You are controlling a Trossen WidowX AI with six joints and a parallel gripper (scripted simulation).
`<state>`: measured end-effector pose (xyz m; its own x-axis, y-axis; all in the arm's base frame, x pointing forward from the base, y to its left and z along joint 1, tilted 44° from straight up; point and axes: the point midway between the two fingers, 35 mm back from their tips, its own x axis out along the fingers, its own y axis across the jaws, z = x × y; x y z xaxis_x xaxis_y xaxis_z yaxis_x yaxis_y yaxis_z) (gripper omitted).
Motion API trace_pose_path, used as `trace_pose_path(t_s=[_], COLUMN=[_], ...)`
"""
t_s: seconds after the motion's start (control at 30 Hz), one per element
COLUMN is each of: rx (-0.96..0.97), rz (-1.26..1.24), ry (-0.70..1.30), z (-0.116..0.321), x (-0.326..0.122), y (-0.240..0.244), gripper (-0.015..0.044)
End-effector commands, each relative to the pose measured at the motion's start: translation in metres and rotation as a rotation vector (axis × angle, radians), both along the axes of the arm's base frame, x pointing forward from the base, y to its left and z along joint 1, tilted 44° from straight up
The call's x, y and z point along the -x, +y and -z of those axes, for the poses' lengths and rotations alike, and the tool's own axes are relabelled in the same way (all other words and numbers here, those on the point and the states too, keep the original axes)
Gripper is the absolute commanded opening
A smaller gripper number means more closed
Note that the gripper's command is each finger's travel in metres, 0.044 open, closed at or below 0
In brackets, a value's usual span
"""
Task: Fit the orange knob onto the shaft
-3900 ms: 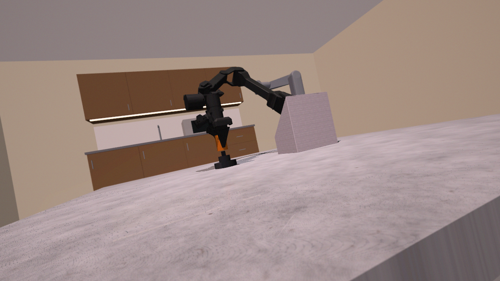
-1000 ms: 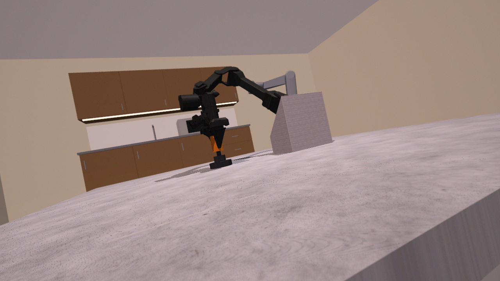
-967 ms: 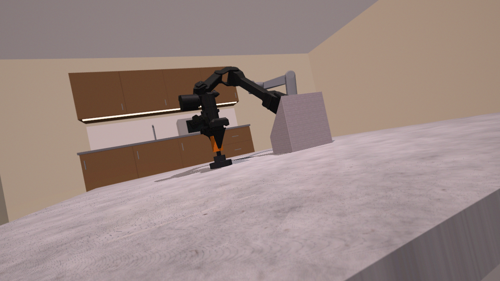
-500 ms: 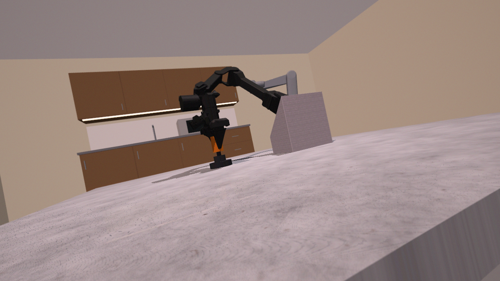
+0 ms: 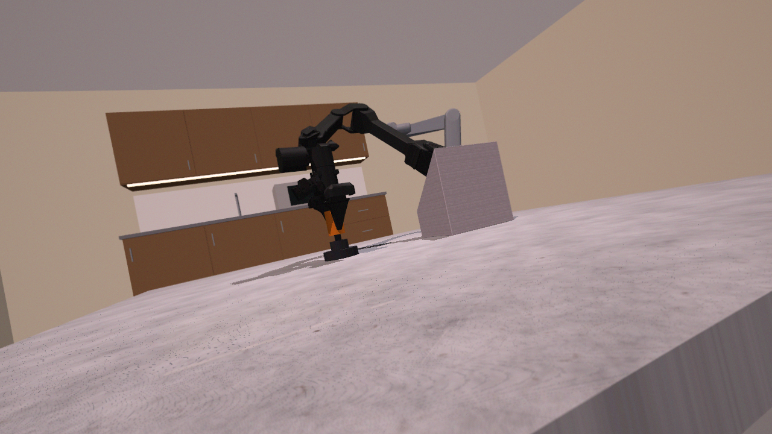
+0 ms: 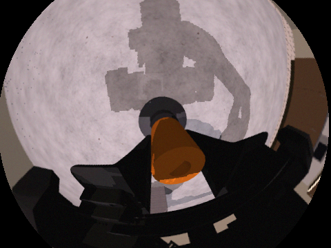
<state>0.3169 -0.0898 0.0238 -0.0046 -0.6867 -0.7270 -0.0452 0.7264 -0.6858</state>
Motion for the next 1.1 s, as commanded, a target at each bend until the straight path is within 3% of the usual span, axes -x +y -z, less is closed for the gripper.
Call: trace_pose_path(t_s=[0.0, 0.5, 1.07], rx=[0.002, 0.003, 0.003], rz=[-0.005, 0.068, -0.012], ry=[0.006, -0.063, 0.013], z=[0.0, 0.002, 0.011], x=[0.0, 0.0, 0.002], y=[0.0, -0.001, -0.01], gripper=[0.0, 0.0, 0.0])
